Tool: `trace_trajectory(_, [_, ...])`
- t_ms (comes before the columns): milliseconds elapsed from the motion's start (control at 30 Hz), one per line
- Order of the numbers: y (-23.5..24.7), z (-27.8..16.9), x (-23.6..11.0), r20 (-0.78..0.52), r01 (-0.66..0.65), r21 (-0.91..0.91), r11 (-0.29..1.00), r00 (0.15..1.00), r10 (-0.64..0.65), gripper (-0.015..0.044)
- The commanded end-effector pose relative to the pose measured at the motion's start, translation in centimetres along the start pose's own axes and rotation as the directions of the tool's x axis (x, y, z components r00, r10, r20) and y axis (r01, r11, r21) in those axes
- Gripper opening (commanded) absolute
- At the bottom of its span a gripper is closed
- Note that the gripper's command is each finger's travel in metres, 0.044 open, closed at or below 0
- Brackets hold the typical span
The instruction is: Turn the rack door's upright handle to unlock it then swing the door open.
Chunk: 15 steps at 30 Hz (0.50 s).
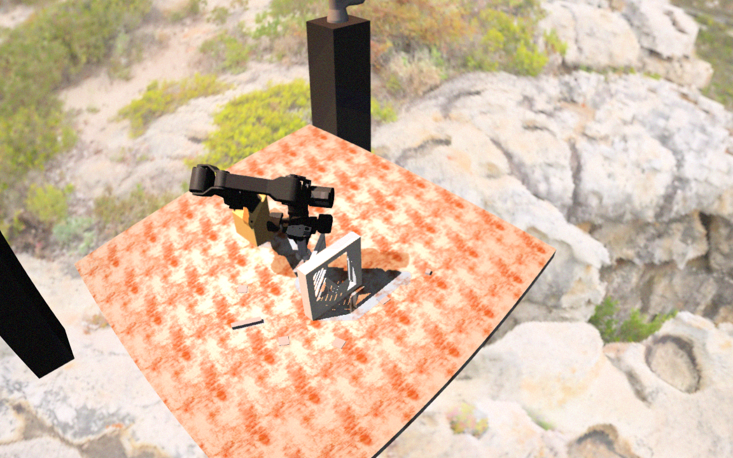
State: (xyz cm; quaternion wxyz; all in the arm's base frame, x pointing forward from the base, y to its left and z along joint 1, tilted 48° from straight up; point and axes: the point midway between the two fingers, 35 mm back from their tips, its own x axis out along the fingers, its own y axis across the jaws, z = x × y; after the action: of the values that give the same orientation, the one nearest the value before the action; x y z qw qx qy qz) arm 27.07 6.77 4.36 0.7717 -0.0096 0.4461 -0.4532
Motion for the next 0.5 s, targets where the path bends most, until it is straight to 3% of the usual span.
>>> trace_trajectory(0, [-0.8,0.3,-0.1,0.007,-0.004,-0.087,0.996,1.0,0.004,0.0026])
trace_trajectory(467, [-3.8,1.5,0.0,0.007,-0.001,-0.319,0.948,1.0,0.003,0.0026])
